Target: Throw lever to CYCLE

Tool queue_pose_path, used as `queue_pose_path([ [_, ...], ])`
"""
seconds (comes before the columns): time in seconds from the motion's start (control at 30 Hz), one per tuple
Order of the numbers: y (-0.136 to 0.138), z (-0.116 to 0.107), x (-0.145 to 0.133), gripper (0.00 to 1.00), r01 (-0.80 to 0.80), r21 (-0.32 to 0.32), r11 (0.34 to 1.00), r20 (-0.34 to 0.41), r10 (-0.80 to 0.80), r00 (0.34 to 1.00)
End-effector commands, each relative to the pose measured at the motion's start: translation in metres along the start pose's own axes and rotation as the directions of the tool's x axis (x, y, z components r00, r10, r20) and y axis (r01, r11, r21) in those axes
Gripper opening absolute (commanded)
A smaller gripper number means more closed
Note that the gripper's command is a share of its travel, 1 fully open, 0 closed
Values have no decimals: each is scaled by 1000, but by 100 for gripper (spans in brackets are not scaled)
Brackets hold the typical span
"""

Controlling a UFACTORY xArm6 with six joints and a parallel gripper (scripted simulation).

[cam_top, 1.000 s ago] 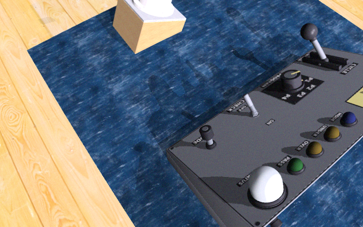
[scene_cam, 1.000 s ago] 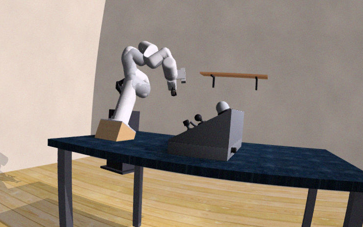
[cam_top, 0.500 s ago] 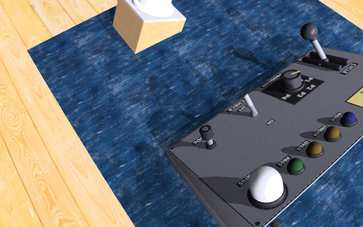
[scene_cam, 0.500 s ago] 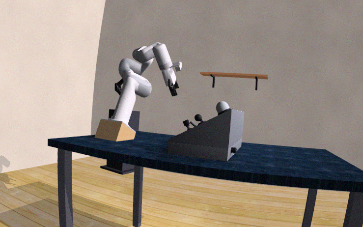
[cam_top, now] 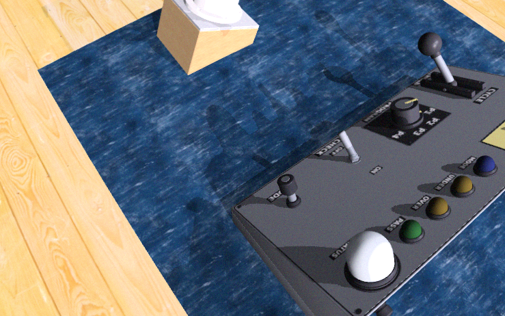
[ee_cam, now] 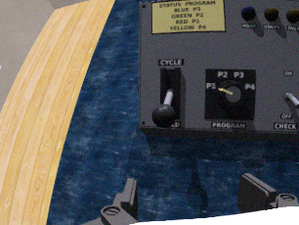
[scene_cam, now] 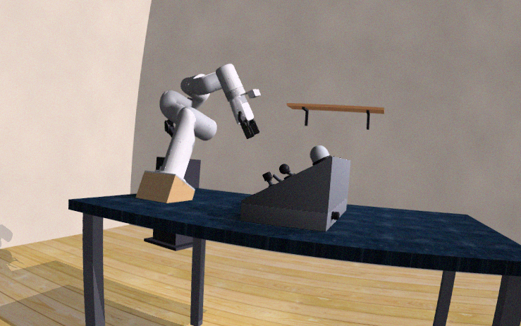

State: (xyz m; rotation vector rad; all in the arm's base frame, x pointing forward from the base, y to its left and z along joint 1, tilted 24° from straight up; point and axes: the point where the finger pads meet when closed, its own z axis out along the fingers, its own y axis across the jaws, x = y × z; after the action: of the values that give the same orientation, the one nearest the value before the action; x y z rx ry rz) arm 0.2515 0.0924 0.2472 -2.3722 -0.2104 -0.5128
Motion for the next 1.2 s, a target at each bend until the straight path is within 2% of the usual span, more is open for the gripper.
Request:
queue_pose_path([
  [0.0, 17, 5, 6, 100, -6, -115, 993, -40, 1, 999],
  [0.03, 24, 6, 8, 100, -10, -154, 988, -54, 2, 999],
  [0.1, 24, 6, 8, 100, -10, -154, 988, -54, 2, 999],
  [0.17, 35, 8, 11, 100, -16, -212, 977, -76, 0, 997],
  [0.27, 41, 9, 13, 100, -17, -244, 970, -92, -5, 996],
  [1.17, 43, 9, 14, 100, -18, -260, 965, -101, -9, 995],
])
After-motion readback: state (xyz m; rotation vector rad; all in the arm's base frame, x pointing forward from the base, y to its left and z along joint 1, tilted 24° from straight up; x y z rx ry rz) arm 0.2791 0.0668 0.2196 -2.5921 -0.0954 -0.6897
